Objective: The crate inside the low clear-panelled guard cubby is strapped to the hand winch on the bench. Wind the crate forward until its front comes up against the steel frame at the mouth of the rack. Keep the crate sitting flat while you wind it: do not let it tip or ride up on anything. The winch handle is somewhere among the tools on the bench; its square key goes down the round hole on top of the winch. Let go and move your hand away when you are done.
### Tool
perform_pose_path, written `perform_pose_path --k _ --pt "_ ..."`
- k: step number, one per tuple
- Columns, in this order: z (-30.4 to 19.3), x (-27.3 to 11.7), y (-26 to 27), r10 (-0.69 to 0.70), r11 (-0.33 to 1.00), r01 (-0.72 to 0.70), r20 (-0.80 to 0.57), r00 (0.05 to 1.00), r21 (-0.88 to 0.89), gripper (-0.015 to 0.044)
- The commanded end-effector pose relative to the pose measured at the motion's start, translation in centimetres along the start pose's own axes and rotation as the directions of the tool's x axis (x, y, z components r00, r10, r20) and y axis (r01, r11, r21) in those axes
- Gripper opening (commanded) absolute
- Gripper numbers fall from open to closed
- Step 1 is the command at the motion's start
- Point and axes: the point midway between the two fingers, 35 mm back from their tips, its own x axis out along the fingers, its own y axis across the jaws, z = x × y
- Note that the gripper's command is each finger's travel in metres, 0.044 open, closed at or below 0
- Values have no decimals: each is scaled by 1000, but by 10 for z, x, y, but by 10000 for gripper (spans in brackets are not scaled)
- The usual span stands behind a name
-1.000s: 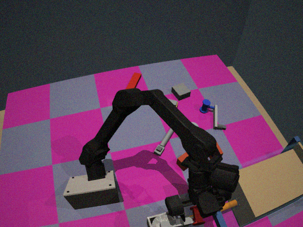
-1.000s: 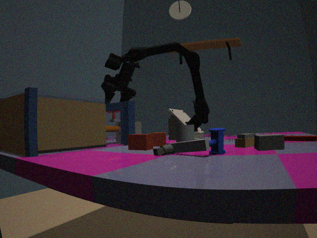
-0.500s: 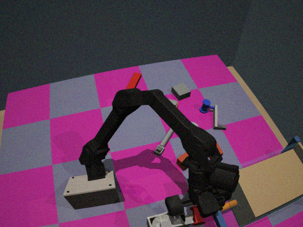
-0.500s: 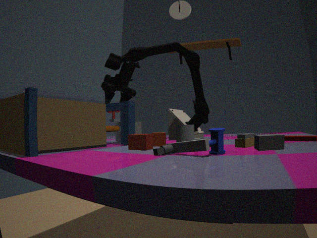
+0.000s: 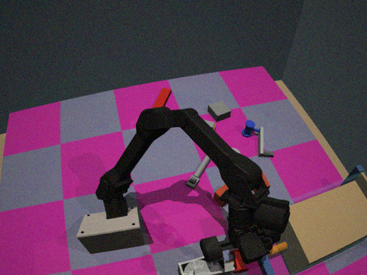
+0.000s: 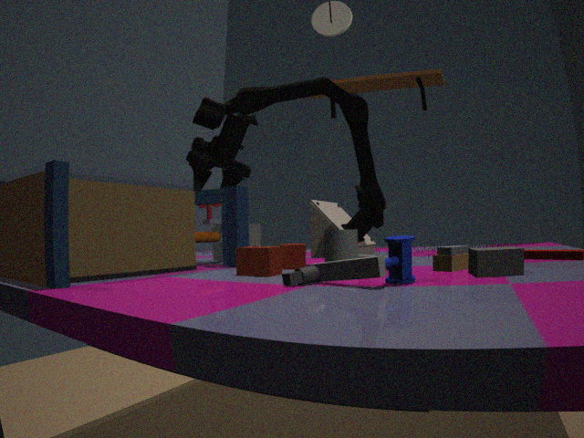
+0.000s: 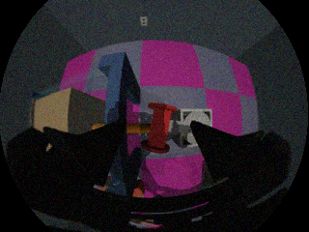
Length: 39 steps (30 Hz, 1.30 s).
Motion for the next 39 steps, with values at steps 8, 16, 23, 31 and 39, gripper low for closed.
perform_pose_path --k 8,16,23,31,39 --pt "-2 18 4 -16 1000 16 -9 1000 -11 440" --pt "-2 18 4 -16 1000 16 -9 1000 -11 440" --pt "0 0 0 0 1000 0 0 1000 0 256" --pt "0 0 0 0 1000 0 0 1000 0 46" --pt "0 0 0 0 1000 0 0 1000 0 0"
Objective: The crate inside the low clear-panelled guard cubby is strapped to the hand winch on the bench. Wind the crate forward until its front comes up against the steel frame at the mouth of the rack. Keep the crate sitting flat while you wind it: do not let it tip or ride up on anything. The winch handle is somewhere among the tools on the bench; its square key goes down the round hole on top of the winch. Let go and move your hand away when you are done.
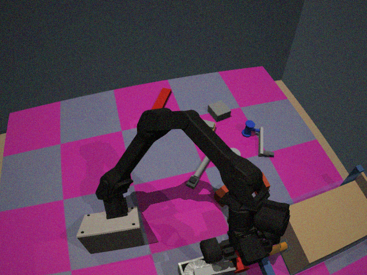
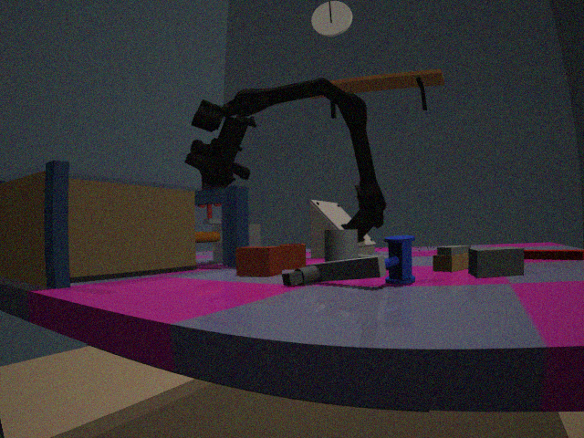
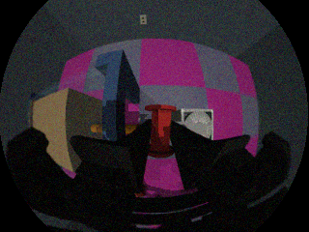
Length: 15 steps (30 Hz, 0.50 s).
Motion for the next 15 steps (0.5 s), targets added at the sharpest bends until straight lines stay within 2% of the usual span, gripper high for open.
perform_pose_path --k 1,6,15 --pt "0 0 -2 -8 1000 8 0 1000 -1 0" --pt "-3 18 2 -25 1000 24 -9 1000 -11 0" --pt "-6 17 2 -24 1000 24 -9 1000 -11 0"
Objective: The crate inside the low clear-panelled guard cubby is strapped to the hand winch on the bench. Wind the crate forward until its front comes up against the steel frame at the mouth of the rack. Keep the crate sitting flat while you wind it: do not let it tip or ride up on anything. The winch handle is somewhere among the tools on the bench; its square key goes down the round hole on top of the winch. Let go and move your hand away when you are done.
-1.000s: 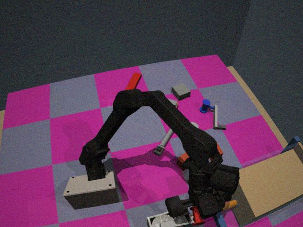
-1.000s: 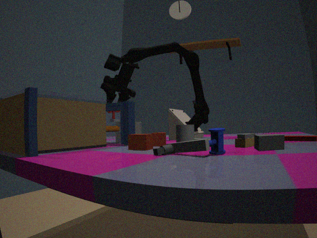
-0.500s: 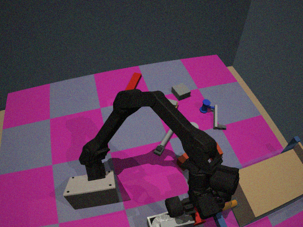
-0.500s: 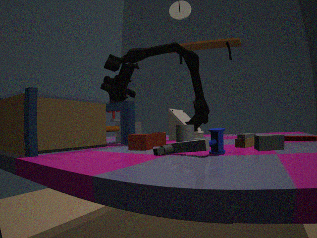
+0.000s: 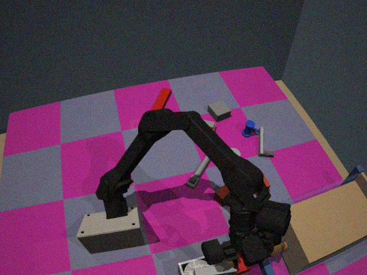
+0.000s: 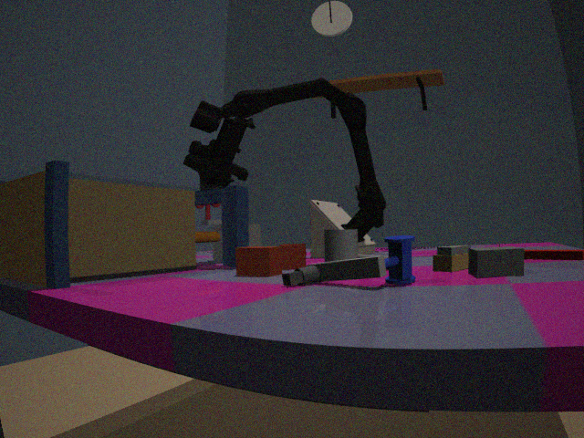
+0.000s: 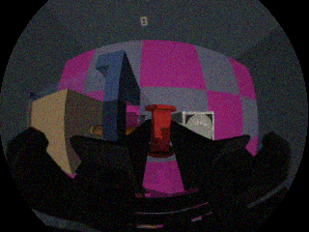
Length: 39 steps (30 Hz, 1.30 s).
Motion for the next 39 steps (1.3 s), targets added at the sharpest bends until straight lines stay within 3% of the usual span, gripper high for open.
perform_pose_path --k 1,39 --pt "-8 9 1 -14 1000 14 -21 1000 -2 0" --pt "-49 -10 -9 -15 1000 15 -24 1000 -1 0"
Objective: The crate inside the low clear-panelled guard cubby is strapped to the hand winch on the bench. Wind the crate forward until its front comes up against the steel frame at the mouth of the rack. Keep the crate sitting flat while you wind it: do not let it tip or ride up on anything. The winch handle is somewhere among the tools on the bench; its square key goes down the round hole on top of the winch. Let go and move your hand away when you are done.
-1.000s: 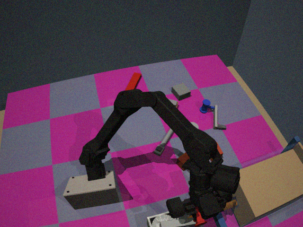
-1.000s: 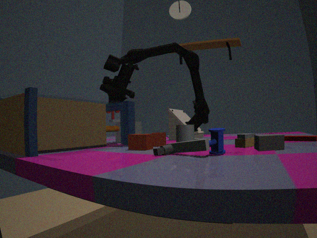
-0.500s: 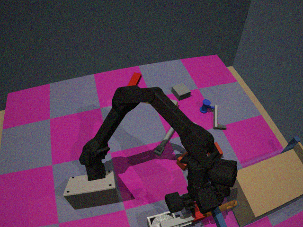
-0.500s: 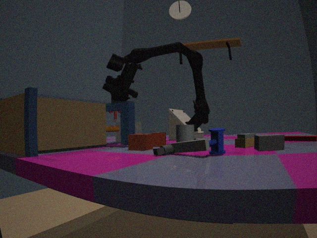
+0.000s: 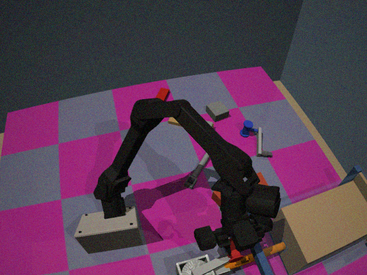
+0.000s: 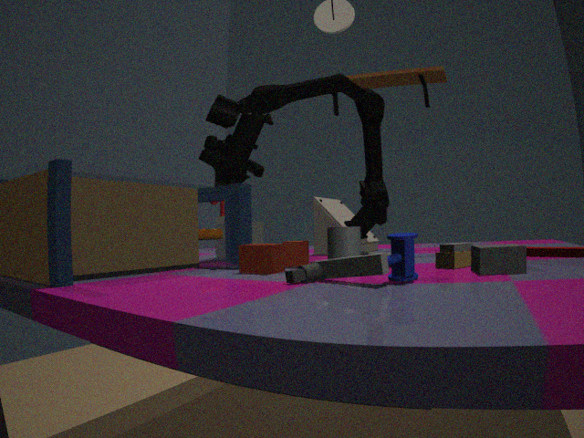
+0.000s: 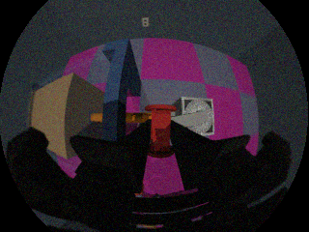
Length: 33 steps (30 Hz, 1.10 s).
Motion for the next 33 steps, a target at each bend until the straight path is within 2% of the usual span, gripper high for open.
perform_pose_path --k 1,33 --pt "-18 6 -8 -26 1000 26 -46 999 7 0" --pt "-48 -10 -35 -28 1000 28 -48 998 8 0"
